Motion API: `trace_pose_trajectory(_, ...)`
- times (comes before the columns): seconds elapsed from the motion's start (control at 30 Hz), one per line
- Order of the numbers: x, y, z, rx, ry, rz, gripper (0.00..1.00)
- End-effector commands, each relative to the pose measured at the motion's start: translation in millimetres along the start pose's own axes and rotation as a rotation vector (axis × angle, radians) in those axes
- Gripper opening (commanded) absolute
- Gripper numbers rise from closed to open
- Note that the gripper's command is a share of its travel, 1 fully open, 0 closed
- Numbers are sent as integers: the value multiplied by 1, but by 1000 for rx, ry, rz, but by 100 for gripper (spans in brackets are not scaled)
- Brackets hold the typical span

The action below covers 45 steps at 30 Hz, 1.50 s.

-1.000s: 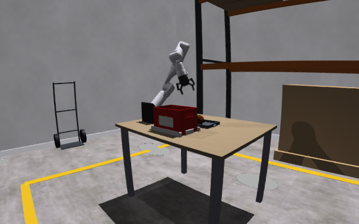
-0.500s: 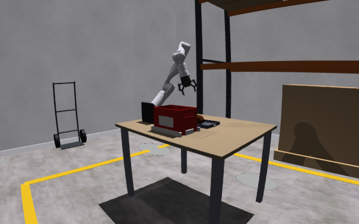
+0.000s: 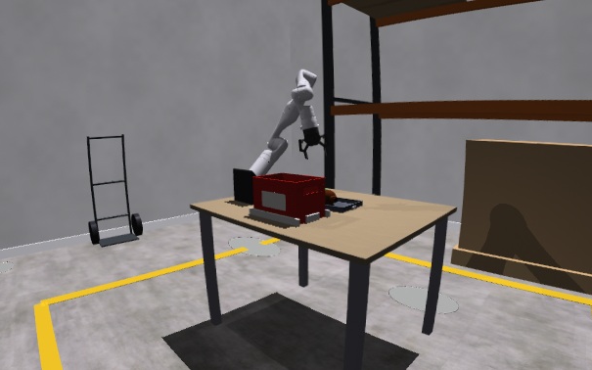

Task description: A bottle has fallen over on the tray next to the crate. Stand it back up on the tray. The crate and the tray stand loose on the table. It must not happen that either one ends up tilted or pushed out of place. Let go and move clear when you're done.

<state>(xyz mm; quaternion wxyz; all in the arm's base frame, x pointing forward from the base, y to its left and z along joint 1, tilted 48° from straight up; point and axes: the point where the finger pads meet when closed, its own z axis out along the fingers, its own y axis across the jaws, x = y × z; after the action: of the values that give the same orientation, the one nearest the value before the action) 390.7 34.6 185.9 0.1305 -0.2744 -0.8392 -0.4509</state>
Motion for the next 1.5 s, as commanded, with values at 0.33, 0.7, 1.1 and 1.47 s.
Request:
trace_pose_trajectory(0.33,-3,17,17,62,17,-99,100)
trace_pose_trajectory(0.7,-5,25,24,87,23,-143,100)
trace_pose_trajectory(1.1,-5,32,31,109,29,-183,100)
trace_pose_trajectory(1.47,-6,46,44,144,38,-252,100)
